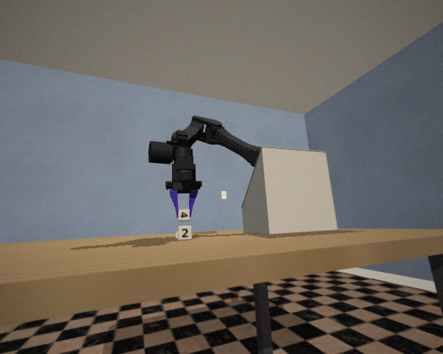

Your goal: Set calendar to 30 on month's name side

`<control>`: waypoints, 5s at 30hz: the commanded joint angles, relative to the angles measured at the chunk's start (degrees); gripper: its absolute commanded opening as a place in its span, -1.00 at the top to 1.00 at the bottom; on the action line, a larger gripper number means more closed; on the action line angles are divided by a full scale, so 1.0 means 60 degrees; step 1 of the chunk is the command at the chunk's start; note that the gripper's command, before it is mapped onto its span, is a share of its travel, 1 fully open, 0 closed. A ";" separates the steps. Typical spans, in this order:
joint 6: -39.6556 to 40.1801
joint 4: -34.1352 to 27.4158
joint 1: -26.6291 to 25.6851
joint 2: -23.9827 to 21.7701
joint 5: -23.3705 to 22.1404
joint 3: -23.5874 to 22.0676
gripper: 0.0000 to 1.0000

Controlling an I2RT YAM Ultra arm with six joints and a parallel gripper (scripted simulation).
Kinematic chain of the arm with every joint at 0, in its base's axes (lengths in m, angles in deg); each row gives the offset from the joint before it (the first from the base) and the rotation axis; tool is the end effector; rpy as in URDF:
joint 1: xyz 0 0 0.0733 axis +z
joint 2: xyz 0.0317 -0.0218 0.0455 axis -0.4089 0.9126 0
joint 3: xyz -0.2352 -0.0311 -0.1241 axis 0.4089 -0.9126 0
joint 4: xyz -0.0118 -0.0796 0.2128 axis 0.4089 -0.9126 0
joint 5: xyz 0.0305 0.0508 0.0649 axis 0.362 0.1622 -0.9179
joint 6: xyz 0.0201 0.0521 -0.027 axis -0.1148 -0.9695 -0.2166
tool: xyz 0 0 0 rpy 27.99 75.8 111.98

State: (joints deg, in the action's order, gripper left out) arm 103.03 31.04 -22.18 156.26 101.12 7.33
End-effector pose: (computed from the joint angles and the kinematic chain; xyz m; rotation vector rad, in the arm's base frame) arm 0.3176 -0.0210 0.0604 1.6175 -1.9227 0.7529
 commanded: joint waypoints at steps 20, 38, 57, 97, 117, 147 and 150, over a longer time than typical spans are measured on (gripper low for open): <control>0.0006 0.0000 0.0052 -0.0043 0.0000 0.0037 0.45; 0.0006 -0.0015 0.0043 -0.0036 0.0001 0.0067 0.45; 0.0006 -0.0014 0.0042 -0.0036 0.0001 0.0067 0.45; 0.0608 0.0972 -0.0389 0.0318 0.0025 -0.0146 0.45; 0.0715 0.1144 -0.0465 0.0385 0.0027 -0.0177 0.45; 0.0713 0.1158 -0.0456 0.0381 0.0027 -0.0204 0.45; 0.0713 0.1159 -0.0456 0.0381 0.0027 -0.0205 0.45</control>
State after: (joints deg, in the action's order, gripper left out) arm 107.27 37.92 -25.28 158.80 101.29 6.04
